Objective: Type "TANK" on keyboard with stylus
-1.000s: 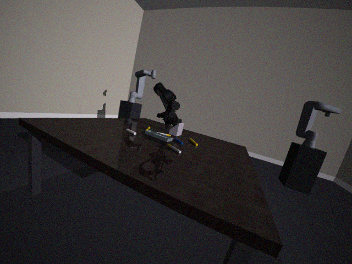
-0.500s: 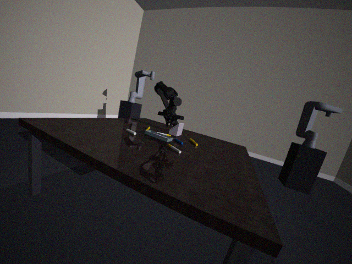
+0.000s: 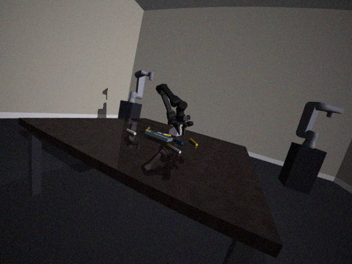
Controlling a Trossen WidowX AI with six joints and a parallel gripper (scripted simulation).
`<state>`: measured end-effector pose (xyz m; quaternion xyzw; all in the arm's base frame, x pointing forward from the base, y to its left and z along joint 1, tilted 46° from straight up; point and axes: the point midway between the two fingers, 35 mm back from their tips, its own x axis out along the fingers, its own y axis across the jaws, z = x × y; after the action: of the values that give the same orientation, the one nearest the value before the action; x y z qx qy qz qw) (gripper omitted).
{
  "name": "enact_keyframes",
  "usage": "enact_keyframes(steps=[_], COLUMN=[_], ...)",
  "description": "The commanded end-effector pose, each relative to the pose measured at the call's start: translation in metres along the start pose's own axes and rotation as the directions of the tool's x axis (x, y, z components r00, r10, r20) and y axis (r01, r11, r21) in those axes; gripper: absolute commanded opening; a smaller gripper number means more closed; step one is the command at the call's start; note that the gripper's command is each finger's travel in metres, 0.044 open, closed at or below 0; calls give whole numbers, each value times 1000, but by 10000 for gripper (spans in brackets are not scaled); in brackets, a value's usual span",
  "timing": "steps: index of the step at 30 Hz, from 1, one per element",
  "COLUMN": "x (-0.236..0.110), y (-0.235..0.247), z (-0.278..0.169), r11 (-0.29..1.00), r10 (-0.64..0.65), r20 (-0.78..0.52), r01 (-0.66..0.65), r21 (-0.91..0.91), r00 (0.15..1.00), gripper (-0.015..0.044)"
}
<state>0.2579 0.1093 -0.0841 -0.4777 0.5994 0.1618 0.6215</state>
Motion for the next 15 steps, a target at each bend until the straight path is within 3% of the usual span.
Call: enact_keyframes(steps=[1, 15], x=[3, 10], y=[9, 9], z=[5, 2], r11=[992, 992], r10=[11, 11], r20=[60, 60], r01=[-4, -3], r21=[-127, -127], r00=[998, 998], gripper=[150, 150])
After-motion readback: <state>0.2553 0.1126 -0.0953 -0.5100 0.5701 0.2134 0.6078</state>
